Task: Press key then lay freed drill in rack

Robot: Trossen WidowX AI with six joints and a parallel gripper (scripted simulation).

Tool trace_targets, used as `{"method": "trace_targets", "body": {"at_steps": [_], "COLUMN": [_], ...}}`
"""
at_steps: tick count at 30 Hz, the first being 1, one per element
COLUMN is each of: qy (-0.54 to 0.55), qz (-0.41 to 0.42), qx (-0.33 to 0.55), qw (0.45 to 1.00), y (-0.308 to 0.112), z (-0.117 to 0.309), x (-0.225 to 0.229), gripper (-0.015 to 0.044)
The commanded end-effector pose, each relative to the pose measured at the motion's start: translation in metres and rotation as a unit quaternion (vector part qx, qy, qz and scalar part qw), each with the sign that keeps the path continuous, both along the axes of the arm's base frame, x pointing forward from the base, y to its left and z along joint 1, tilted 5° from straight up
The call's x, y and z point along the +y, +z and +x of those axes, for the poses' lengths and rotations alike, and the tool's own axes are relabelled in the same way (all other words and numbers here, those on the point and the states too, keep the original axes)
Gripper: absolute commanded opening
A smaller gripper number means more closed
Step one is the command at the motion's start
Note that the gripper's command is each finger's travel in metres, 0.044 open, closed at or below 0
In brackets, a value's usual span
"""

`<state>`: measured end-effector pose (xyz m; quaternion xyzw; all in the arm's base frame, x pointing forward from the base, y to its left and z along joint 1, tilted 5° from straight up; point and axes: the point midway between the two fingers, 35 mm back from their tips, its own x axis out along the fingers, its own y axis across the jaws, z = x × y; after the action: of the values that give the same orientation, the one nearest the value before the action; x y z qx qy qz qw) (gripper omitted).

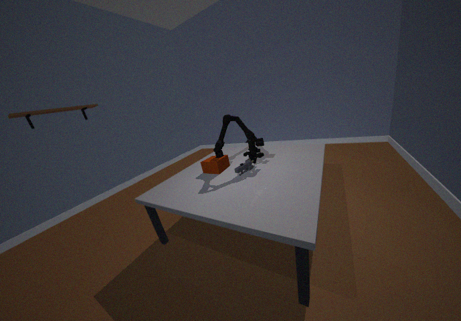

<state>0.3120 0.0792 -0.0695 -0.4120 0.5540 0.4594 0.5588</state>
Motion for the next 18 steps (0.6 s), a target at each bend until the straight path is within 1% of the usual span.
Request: {"method": "trace_targets", "body": {"at_steps": [1,4,5,18], "qy": [-0.001,-0.001,0.0,-0.001], "qz": [0.002,0.002,0.0,0.001], "qx": [0.001,0.001,0.0,0.0], "qw": [1.0,1.0,1.0,1.0], "y": [-0.0002,0.0001,0.0004,-0.0005], "z": [0.0017,0.003,0.0015,0.001], "x": [0.007,0.012,0.0059,0.0041], "gripper": [0.0,0.0,0.0026,0.0368]}}
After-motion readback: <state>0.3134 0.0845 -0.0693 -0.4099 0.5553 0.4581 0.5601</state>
